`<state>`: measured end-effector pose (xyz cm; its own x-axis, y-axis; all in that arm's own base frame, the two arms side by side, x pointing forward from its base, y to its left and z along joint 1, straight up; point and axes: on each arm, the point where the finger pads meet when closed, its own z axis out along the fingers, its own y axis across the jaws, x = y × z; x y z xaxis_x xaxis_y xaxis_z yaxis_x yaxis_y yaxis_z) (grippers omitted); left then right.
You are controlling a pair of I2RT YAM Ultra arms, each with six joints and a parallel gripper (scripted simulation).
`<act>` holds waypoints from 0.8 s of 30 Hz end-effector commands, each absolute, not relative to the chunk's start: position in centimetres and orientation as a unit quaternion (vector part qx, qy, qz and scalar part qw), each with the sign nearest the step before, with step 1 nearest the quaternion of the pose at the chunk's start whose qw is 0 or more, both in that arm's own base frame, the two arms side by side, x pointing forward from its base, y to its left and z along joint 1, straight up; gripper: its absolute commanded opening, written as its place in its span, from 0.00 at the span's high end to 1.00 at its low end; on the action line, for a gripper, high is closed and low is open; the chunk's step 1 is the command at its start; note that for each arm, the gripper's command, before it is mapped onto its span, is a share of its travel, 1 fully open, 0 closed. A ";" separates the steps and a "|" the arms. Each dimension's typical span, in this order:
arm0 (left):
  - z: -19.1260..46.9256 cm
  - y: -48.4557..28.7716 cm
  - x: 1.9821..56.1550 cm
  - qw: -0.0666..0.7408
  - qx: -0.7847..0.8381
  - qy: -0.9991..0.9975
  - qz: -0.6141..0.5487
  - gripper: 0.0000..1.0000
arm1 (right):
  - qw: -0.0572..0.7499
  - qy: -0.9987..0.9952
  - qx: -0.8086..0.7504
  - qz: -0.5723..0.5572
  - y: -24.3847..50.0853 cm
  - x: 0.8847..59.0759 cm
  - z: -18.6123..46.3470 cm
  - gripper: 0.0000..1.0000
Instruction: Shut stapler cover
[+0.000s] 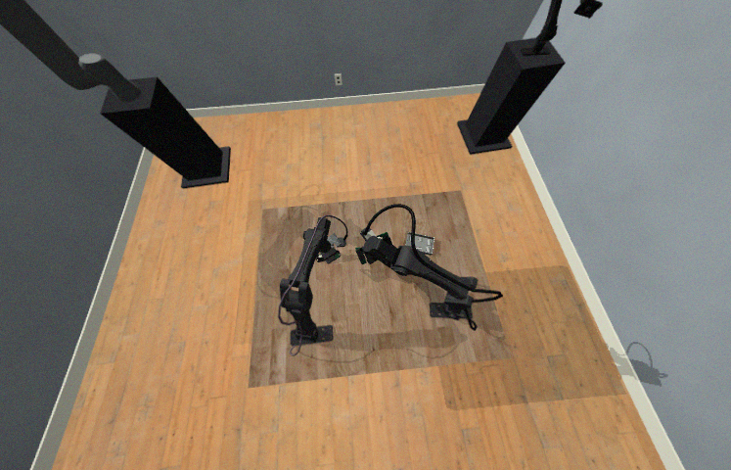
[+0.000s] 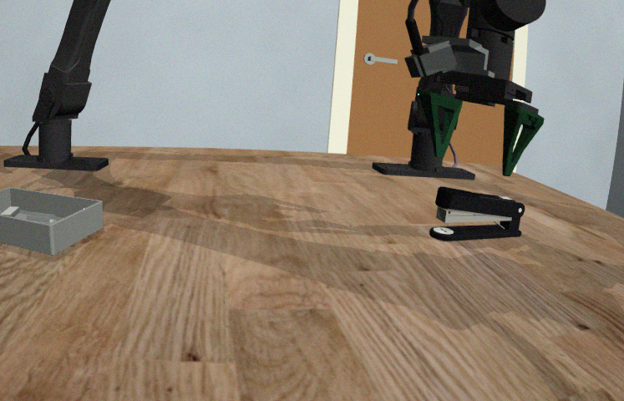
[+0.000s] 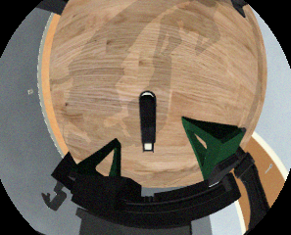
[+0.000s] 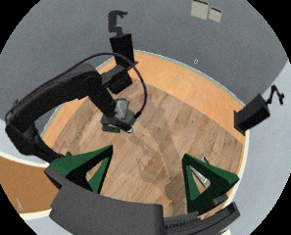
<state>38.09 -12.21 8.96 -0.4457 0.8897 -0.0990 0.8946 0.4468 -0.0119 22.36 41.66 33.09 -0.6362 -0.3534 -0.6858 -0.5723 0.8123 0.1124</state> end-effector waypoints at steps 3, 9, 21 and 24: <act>10.9 -12.6 38.7 0.128 0.395 0.909 -0.050 0.00 | 0.409 0.858 -0.226 0.213 38.9 27.7 37.0 0.00; 11.2 -12.2 38.6 0.152 0.323 0.932 -0.060 0.00 | 0.448 0.845 -0.197 0.216 35.6 31.4 38.3 0.00; 11.8 -11.1 37.7 0.205 0.151 0.964 -0.075 0.00 | 0.552 0.805 -0.119 0.183 24.0 38.4 40.6 0.00; 12.0 -10.9 37.7 0.217 0.109 0.967 -0.080 0.00 | 0.578 0.790 -0.107 0.173 21.5 39.2 41.3 0.00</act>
<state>36.52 -11.08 10.47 -0.8805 0.3273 -0.3430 0.3775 0.9217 -0.0895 38.38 22.93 38.86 -0.4324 -0.0065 -0.9017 -0.3317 0.9310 0.1523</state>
